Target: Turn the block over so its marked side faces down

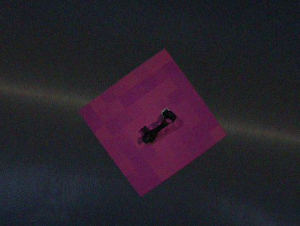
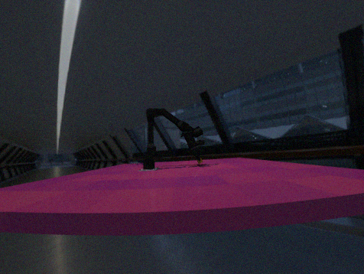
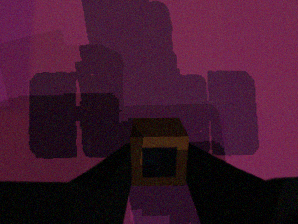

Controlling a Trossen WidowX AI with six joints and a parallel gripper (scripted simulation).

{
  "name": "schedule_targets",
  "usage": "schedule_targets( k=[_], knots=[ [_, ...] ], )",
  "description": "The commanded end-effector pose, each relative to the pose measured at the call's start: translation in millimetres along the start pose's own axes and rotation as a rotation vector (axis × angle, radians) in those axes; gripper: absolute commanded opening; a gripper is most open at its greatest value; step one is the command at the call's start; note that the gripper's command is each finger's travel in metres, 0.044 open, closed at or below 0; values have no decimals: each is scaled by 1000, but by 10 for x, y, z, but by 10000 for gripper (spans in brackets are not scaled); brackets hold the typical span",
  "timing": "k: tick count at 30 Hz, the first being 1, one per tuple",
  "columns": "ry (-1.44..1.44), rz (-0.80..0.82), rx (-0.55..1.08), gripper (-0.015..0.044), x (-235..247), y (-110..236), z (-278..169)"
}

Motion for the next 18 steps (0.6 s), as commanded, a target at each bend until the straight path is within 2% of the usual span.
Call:
schedule_targets(
  k=[1,11,18],
  knots=[
    [-4,17,-65,0,-7,29,-33],
    [-9,41,-153,0,-26,32,-91],
    [-2,65,-254,0,-8,-131,-112]
  ],
)
Point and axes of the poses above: the point midway between the two fingers, 35 mm back from their tips, its own y axis back along the fingers, its own x axis across the jaws, z = x × y, the point moved 4 cm from there along y, back along the fingers, and after that the axes turned 14 degrees about -y, right-handed, at the moved point
